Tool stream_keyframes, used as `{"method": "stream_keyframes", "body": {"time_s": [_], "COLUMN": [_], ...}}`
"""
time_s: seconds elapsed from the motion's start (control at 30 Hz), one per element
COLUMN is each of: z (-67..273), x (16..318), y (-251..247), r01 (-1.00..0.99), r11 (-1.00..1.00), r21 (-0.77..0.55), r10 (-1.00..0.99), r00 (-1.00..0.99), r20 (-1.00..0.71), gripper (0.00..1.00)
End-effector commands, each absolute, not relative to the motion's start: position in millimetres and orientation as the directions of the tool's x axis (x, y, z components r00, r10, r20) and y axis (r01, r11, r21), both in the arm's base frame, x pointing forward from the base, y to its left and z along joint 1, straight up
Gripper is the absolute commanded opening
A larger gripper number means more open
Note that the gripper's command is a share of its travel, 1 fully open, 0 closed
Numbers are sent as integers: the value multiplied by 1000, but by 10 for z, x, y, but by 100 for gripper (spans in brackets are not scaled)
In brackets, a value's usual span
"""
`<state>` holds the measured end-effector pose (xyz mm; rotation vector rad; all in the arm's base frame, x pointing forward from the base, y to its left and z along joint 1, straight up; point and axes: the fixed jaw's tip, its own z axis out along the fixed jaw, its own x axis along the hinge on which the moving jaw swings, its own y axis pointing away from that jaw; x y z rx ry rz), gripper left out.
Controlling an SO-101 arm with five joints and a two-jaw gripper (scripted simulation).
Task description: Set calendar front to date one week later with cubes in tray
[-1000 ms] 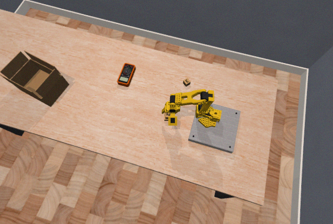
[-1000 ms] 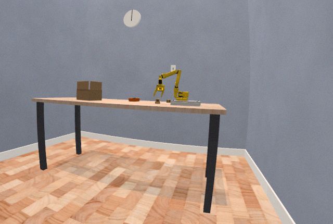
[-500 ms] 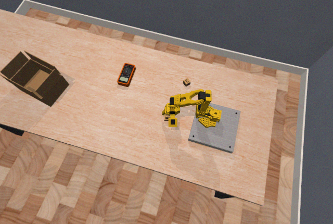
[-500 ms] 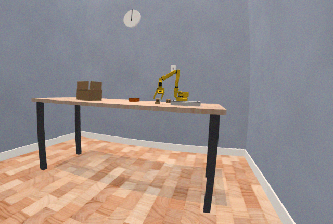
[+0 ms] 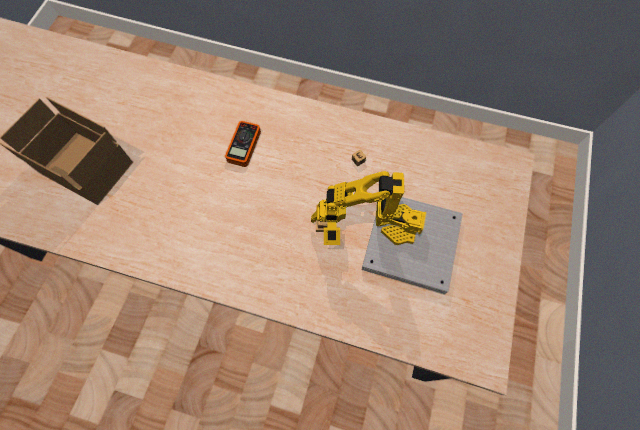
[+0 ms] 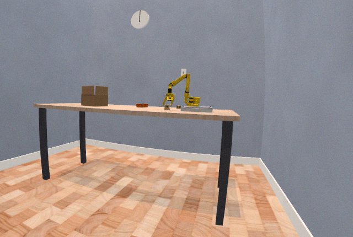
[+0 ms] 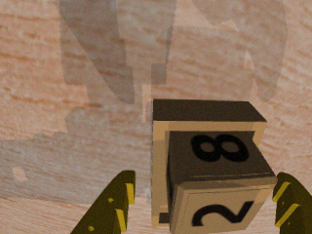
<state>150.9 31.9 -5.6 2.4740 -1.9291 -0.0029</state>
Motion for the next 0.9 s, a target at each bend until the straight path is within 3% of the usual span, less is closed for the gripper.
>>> {"method": "stream_keyframes", "body": {"time_s": [0.0,0.87], "z": [-95,-95], "x": [1469,1516], "y": [322,334], "r01": [-970,-970], "r11": [-241,-241], "r21": [24,24], "r10": [-971,-971], "r00": [241,241], "r20": [-1,-1], "gripper": [35,28]}}
